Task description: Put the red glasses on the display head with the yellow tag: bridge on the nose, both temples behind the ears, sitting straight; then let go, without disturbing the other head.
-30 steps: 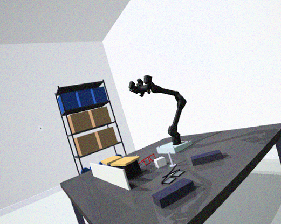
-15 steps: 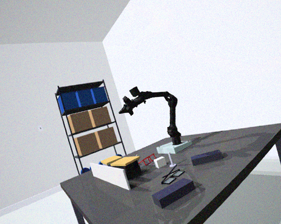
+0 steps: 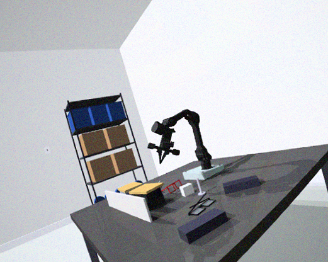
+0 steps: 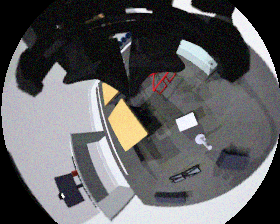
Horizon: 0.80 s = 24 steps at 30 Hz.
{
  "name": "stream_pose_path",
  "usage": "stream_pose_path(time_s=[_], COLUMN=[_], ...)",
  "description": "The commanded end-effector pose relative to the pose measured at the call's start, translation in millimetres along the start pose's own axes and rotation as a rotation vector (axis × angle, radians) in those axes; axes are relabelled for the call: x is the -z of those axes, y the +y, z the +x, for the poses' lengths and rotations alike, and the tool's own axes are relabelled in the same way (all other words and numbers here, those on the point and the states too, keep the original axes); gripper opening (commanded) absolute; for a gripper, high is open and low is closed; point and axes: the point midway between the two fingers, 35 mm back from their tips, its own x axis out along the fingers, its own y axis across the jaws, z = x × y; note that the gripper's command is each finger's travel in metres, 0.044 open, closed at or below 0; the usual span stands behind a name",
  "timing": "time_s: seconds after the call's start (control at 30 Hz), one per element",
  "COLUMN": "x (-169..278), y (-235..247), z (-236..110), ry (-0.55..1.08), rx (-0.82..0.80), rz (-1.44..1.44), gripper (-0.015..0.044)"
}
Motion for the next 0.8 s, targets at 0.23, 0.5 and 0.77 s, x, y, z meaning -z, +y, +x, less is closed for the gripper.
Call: stream_pose_path(time_s=[0.23, 0.5, 0.77], x=[-27.3, -27.3, -26.8], y=[151.0, 151.0, 155.2], z=[33.1, 33.1, 40.9], ry=[-0.067, -0.067, -0.067], rx=[-0.581, -0.581, -0.581], rz=[-0.672, -0.672, -0.672], gripper=[0.0000, 0.0000, 0.0000])
